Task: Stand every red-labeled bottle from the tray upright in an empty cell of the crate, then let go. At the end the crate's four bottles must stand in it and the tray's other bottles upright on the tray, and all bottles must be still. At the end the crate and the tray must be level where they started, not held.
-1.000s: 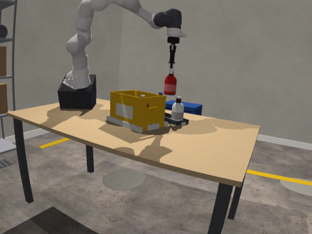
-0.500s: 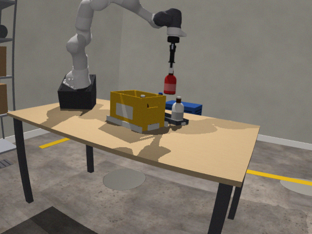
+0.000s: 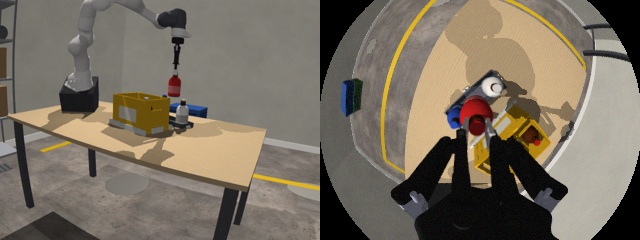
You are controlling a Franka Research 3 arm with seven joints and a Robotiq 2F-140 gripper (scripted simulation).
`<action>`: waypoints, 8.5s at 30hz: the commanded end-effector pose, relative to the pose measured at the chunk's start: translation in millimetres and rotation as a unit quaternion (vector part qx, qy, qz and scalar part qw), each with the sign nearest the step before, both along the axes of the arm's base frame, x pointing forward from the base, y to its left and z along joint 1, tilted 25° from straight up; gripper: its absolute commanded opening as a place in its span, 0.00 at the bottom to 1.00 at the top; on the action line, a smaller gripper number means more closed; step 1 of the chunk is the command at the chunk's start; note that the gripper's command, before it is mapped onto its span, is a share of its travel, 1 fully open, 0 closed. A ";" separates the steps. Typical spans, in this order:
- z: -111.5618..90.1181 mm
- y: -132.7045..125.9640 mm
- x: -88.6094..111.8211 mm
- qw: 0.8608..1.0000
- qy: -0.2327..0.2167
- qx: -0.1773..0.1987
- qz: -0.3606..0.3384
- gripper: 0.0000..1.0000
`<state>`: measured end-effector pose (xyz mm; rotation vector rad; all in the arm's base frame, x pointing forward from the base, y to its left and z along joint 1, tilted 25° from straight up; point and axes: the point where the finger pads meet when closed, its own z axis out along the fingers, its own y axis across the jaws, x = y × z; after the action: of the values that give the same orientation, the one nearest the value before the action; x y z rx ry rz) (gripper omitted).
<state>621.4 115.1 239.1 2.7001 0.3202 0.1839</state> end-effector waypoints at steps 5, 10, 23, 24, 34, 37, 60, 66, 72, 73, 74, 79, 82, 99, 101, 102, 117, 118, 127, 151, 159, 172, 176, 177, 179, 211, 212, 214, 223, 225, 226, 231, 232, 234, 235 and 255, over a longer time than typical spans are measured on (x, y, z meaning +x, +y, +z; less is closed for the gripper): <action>6.9 6.1 1.8 1.000 -0.005 0.004 0.004 0.00; 6.9 6.1 1.8 1.000 -0.005 0.004 0.004 0.00; 7.4 6.3 1.6 1.000 -0.005 0.004 0.004 0.00; 7.7 6.5 1.6 1.000 -0.005 0.004 0.004 0.00; 13.7 9.0 0.2 1.000 -0.005 0.004 0.004 0.00; 17.0 10.4 -0.6 1.000 -0.005 0.004 0.004 0.00; 27.0 14.7 -2.9 1.000 -0.005 0.004 0.004 0.00; 27.0 14.7 -2.9 1.000 -0.005 0.004 0.004 0.00; 27.0 14.7 -2.9 1.000 -0.005 0.004 0.004 0.00; 27.0 14.7 -2.9 1.000 -0.005 0.004 0.004 0.00; 27.0 14.7 -2.9 1.000 -0.005 0.004 0.004 0.00; 27.0 14.7 -2.9 1.000 -0.005 0.004 0.004 0.00; 27.0 14.7 -2.9 1.000 -0.005 0.004 0.004 0.00; 27.0 14.6 -3.0 1.000 -0.005 0.004 0.004 0.00; 27.0 14.5 -3.2 1.000 -0.005 0.004 0.004 0.00; 27.0 14.5 -3.2 1.000 -0.005 0.004 0.004 0.00; 27.2 12.7 -6.1 1.000 -0.005 0.004 0.004 0.00; 27.2 12.5 -6.5 1.000 -0.005 0.004 0.004 0.00; 27.4 9.9 -10.8 1.000 -0.005 0.004 0.004 0.00; 28.5 -3.4 -32.3 1.000 -0.005 0.004 0.004 0.00; 29.1 -11.0 -44.5 1.000 -0.005 0.004 0.004 0.00; 30.0 -23.3 -64.5 1.000 -0.005 0.004 0.004 0.00; 30.4 -28.3 -72.5 1.000 -0.005 0.004 0.004 0.00; 30.5 -29.5 -74.6 1.000 -0.005 0.004 0.004 0.00; 30.5 -29.5 -74.6 1.000 -0.005 0.004 0.004 0.00; 33.8 -70.1 -140.2 1.000 -0.005 0.004 0.004 0.00; 33.8 -70.1 -140.2 1.000 -0.005 0.004 0.004 0.00; 33.8 -71.3 -142.2 1.000 -0.005 0.004 0.004 0.00; 34.7 -81.7 -159.0 1.000 -0.005 0.004 0.004 0.00; 34.8 -83.8 -162.4 1.000 -0.005 0.004 0.004 0.00; 34.9 -84.8 -164.0 1.000 -0.005 0.004 0.004 0.00; 35.1 -87.6 -168.6 1.000 -0.005 0.004 0.004 0.00; 35.2 -88.5 -170.0 1.000 -0.005 0.004 0.004 0.00; 35.4 -90.2 -172.8 1.000 -0.005 0.004 0.004 0.00; 35.4 -91.1 -174.2 1.000 -0.005 0.004 0.004 0.00; 36.3 -101.6 -191.2 1.000 -0.005 0.004 0.004 0.00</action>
<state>430.3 11.6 271.8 2.7027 0.3160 0.1916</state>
